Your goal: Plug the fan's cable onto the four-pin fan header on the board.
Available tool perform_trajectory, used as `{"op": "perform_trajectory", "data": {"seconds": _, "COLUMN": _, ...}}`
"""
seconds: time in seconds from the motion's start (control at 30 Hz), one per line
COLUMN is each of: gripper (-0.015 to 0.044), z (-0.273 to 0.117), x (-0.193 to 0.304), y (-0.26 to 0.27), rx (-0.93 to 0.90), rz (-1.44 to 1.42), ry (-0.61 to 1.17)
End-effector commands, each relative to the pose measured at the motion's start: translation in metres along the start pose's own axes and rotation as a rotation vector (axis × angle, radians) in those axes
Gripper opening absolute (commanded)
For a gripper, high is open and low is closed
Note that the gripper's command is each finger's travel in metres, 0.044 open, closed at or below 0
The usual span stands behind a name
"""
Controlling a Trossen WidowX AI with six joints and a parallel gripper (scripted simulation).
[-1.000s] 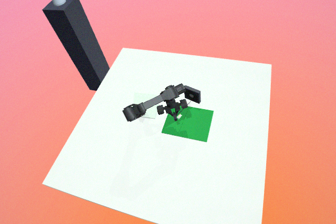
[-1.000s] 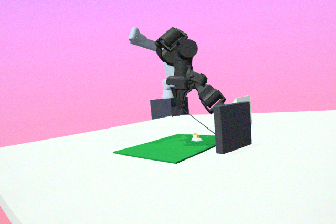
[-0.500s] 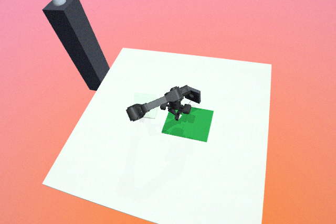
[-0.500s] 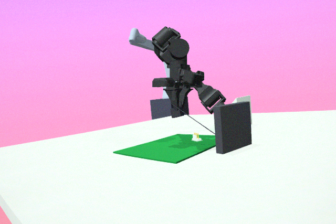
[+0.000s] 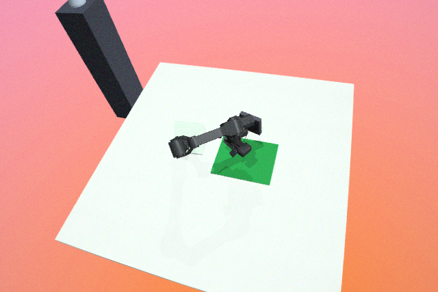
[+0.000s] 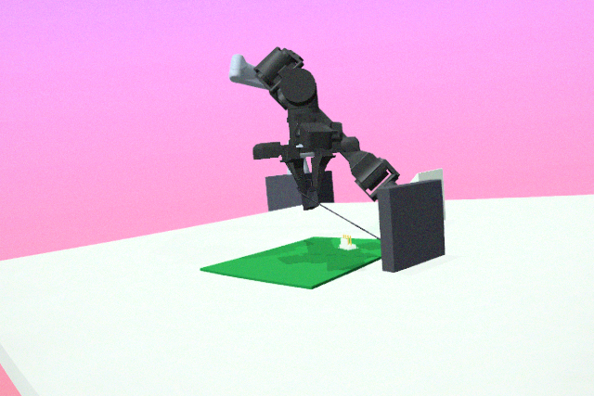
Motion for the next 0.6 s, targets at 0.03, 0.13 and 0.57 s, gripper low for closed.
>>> {"op": "perform_trajectory", "data": {"seconds": 0.03, "gripper": 0.0, "z": -0.001, "x": 0.0, "y": -0.01, "rx": -0.007, "rz": 0.148, "ry": 0.0}}
{"op": "perform_trajectory", "data": {"seconds": 0.13, "gripper": 0.0, "z": -0.001, "x": 0.0, "y": -0.01, "rx": -0.007, "rz": 0.148, "ry": 0.0}}
{"op": "perform_trajectory", "data": {"seconds": 0.57, "gripper": 0.0, "z": 0.011, "x": 0.008, "y": -0.013, "rx": -0.104, "rz": 0.16, "ry": -0.049}}
Point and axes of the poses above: the point midway between the two fingers, 35 mm back from their tips, its own z axis out along the fingers, its own y axis across the jaws, x = y × z, the point moved 9 cm from there along -z, back along the fingers, and after that the axes turned 8 degrees about z, right-handed, at the moved point
